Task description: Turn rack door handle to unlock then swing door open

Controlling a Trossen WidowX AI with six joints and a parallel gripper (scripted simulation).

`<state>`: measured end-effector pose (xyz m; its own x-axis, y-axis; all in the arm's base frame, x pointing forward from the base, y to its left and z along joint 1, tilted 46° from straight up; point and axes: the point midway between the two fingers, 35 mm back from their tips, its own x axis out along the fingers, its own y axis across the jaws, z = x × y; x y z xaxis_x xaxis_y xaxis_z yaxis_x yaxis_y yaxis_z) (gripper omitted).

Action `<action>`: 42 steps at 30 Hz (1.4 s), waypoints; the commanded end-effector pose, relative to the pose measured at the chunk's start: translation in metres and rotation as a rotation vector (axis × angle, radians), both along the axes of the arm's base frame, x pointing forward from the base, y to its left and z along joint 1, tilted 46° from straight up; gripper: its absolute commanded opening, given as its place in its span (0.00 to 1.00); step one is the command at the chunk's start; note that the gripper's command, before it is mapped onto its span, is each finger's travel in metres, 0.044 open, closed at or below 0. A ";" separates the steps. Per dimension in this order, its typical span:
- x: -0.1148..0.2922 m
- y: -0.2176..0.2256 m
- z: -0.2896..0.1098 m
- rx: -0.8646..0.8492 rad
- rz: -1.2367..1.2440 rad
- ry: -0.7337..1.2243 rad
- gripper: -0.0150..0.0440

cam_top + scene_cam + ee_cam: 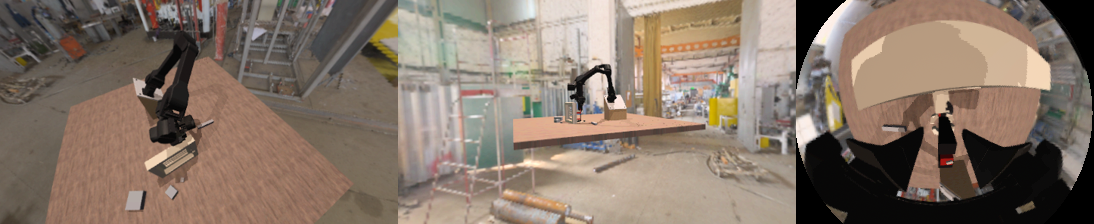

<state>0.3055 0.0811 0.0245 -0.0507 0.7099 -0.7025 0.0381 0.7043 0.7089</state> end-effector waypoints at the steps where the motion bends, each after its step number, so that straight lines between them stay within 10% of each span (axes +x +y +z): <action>1: 0.000 0.000 0.000 -0.006 -0.115 0.115 0.73; 33: 0.000 0.000 0.000 -0.075 -1.071 1.083 0.73; 42: 0.000 0.000 0.000 -0.075 -1.071 1.083 0.40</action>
<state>0.3058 0.0811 0.0245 -0.0493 0.7100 -0.7025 0.9987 0.0426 -0.0271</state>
